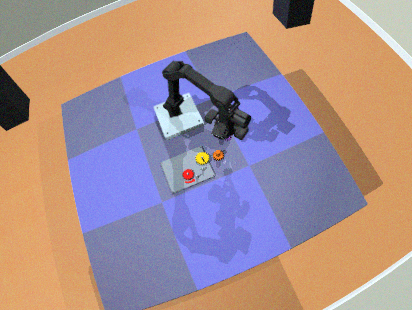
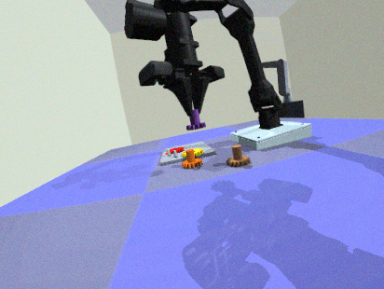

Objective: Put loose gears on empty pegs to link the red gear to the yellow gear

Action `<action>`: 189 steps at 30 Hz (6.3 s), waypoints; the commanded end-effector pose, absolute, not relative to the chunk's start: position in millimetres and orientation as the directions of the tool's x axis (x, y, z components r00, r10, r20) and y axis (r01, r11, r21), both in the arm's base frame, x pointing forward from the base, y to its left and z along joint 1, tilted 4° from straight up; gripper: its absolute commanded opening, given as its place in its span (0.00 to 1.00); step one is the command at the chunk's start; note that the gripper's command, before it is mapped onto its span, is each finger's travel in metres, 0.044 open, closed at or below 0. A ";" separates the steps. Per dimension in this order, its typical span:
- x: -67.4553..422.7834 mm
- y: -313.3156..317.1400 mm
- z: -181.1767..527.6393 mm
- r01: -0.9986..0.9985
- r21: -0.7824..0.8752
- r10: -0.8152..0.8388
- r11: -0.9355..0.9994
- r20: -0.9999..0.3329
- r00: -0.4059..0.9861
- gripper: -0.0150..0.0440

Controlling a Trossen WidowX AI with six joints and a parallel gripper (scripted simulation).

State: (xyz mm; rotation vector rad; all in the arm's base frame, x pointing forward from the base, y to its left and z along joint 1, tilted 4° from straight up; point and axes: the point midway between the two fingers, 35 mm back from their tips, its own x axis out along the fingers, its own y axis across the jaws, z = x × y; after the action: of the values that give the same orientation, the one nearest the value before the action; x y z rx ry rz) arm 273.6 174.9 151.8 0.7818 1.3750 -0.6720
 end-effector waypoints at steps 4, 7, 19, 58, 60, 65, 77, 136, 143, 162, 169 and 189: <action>272.2 172.6 171.0 0.802 0.100 0.033 0.589 -0.994 0.100 0.25; 270.6 171.4 177.7 0.802 0.099 0.033 0.589 -0.995 0.099 0.25; 265.1 166.9 198.3 0.801 0.097 0.034 0.591 -0.995 0.095 0.25; 327.1 95.3 161.4 0.804 0.089 0.022 0.588 -0.995 0.094 0.25; 329.8 91.0 159.5 0.804 0.089 0.022 0.589 -0.995 0.094 0.25; 336.4 79.8 154.6 0.803 0.089 0.021 0.589 -0.995 0.095 0.25; 350.1 51.6 142.5 0.802 0.091 0.021 0.590 -0.995 0.097 0.25; 368.9 -7.9 109.8 0.674 0.084 0.018 0.734 -0.994 0.104 0.25; 370.2 -8.3 99.7 0.657 0.082 0.018 0.750 -0.994 0.104 0.25; 372.6 -7.5 75.4 0.900 0.101 0.018 0.424 -0.994 0.103 0.25; 373.0 -7.9 77.8 0.903 0.102 0.018 0.417 -0.994 0.104 0.25; 372.8 -8.1 75.8 0.628 0.079 0.018 0.774 -0.994 0.104 0.25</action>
State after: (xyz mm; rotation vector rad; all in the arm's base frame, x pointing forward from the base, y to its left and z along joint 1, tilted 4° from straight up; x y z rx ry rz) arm 373.3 -8.2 77.5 0.6033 1.3998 -0.5209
